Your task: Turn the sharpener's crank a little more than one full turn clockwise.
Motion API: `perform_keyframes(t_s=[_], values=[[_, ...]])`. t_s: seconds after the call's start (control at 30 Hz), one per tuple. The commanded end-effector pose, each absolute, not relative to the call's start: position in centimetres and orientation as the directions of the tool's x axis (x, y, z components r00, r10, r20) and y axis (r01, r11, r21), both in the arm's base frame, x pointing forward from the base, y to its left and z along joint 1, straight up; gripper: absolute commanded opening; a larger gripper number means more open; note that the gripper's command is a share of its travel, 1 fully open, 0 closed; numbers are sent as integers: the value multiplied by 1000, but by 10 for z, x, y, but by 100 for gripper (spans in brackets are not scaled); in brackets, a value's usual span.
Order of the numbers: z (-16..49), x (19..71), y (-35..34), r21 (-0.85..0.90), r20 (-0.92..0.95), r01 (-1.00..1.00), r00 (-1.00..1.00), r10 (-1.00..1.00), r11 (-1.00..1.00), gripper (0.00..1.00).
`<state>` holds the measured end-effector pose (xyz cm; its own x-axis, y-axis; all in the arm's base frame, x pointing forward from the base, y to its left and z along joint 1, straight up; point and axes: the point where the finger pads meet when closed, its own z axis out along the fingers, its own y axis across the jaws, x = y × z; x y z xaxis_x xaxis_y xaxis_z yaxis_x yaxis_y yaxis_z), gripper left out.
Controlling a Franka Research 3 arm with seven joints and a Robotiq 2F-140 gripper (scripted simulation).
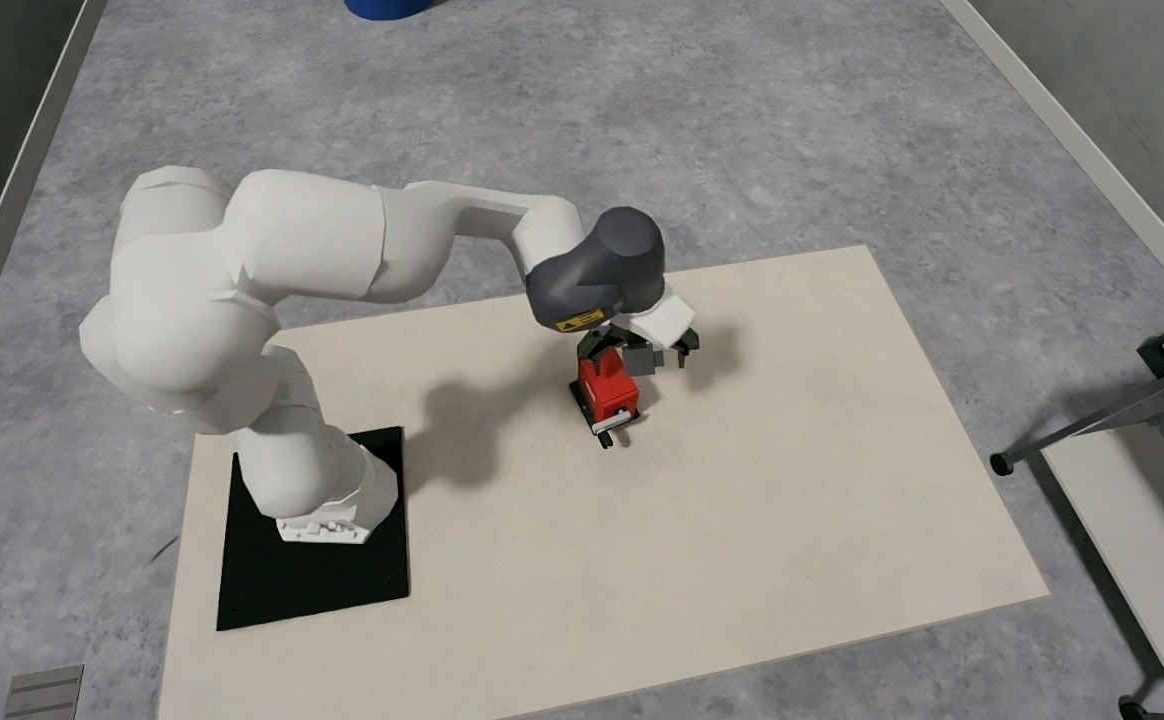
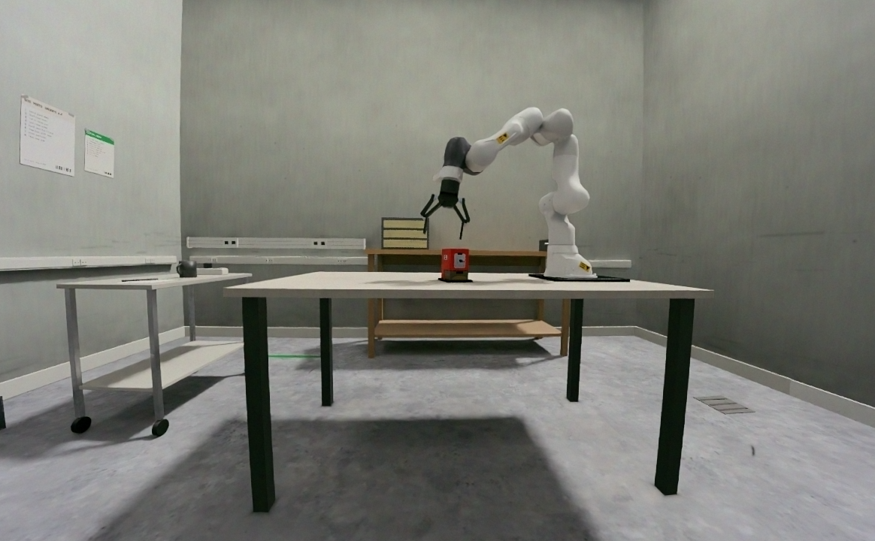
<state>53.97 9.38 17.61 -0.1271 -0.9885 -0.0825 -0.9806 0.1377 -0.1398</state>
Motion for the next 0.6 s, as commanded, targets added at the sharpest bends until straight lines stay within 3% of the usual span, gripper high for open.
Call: perform_keyframes(t_s=[0.0, 0.57], values=[[175, 525, 75, -111, -52, -993, 32, -998, -26, 100], [176, 477, -3, -16, 0, -975, 220, -976, -220, 100]])
